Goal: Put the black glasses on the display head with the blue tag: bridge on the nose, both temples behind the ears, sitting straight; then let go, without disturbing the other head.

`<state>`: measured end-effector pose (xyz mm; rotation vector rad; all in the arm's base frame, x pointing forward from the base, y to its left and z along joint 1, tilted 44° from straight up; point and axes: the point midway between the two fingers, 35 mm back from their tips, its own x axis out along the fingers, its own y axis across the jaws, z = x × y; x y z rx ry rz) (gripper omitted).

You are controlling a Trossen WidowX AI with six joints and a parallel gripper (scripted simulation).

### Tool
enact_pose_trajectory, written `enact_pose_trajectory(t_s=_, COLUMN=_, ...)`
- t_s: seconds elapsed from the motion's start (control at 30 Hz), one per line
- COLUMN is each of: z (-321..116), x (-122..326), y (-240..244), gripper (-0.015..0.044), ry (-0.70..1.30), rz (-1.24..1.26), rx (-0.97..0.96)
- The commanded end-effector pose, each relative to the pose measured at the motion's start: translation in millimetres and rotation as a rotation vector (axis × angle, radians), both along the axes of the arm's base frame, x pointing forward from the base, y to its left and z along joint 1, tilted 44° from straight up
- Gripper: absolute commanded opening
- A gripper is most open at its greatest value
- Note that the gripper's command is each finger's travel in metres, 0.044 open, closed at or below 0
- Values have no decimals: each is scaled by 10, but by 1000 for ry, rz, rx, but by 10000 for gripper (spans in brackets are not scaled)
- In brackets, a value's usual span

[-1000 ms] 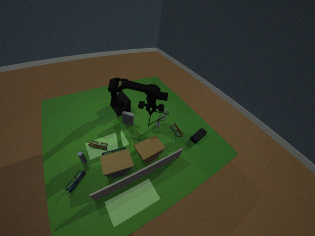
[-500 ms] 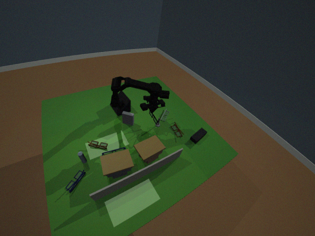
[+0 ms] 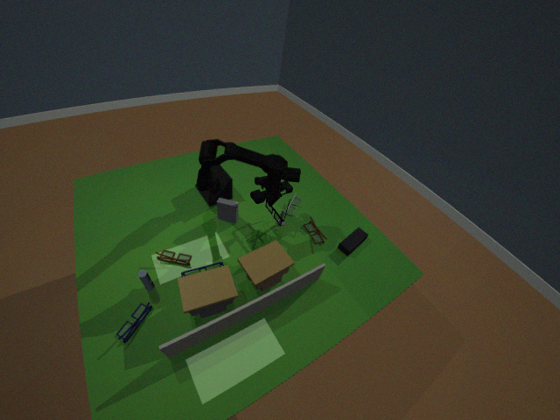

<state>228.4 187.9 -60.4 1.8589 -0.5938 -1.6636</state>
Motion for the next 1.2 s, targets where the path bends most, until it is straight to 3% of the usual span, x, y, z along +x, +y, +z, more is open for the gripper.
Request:
enact_pose_trajectory(t_s=0.0, z=-145, x=10, y=-160, gripper=0, ry=5, rz=3, rx=-12)
enact_pose_trajectory(t_s=1.17, z=-116, x=-105, y=-314, gripper=0, ry=6, rz=3, rx=-13)
